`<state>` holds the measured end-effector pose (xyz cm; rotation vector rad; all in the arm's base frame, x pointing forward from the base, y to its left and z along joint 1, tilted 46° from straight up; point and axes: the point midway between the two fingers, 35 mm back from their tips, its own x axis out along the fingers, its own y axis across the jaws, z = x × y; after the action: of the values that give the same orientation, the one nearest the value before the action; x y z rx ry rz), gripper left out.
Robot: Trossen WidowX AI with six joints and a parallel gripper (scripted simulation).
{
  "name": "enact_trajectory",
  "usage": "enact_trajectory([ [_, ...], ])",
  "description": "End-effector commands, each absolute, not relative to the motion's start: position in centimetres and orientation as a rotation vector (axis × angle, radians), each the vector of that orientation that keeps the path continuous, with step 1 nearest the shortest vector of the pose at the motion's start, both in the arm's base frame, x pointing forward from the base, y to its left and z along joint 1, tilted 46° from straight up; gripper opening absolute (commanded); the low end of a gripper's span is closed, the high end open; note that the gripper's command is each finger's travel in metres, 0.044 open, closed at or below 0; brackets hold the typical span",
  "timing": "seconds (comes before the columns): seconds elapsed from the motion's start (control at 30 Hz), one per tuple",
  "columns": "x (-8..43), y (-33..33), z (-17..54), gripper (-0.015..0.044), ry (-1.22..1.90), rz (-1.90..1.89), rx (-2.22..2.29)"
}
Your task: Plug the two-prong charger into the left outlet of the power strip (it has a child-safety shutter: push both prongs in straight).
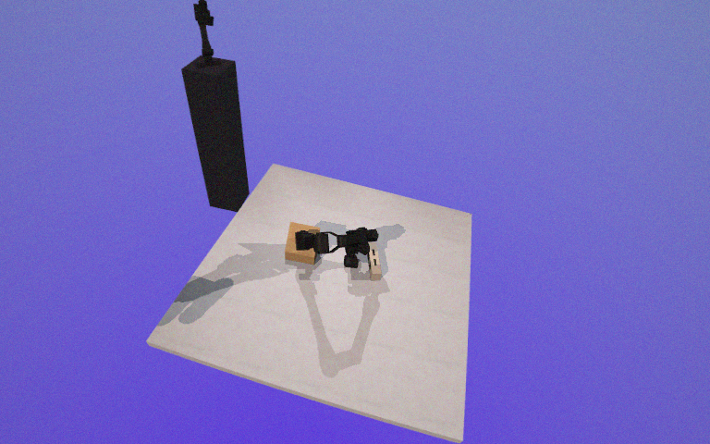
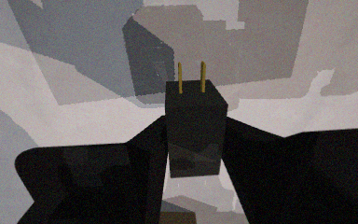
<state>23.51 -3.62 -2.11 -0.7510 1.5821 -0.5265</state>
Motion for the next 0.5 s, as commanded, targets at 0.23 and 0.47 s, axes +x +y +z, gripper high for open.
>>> enact_trajectory([
  [0.23,23.3,-2.5,-4.0,0.0,1.592,-0.498,-0.784],
  [0.47,23.2,-2.1,-4.9,0.0,1.598,-0.486,-0.802],
])
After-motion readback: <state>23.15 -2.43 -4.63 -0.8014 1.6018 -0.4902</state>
